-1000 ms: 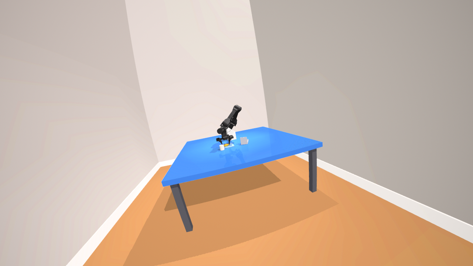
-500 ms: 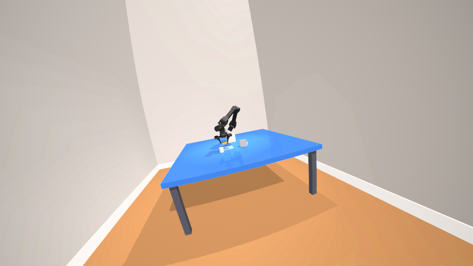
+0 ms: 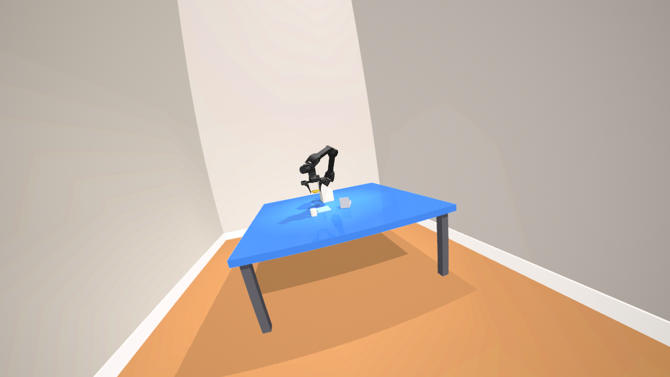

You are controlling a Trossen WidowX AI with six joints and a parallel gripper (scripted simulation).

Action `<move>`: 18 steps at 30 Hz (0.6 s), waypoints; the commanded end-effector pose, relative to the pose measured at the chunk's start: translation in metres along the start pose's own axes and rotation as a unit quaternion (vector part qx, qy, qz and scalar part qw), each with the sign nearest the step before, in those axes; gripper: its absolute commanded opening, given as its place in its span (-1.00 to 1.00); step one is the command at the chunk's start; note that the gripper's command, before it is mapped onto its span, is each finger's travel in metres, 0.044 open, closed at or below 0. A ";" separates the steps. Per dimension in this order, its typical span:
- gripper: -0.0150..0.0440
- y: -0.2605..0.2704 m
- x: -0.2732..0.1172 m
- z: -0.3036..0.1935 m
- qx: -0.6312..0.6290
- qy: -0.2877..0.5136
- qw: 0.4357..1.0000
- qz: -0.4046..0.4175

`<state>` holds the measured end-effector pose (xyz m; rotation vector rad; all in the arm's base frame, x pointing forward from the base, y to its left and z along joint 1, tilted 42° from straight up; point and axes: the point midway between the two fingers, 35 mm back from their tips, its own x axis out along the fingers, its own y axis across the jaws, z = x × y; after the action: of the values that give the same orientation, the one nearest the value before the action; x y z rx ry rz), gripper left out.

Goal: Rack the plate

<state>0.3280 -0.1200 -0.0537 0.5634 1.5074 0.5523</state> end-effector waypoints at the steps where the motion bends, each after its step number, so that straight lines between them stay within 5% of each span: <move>1: -0.49 0.000 -0.018 0.000 -0.002 0.001 1.000 -0.001; 18: -0.49 0.057 -0.038 0.001 0.178 0.002 0.984 -0.005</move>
<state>0.3300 -0.1106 0.0013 0.7627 1.6027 0.3414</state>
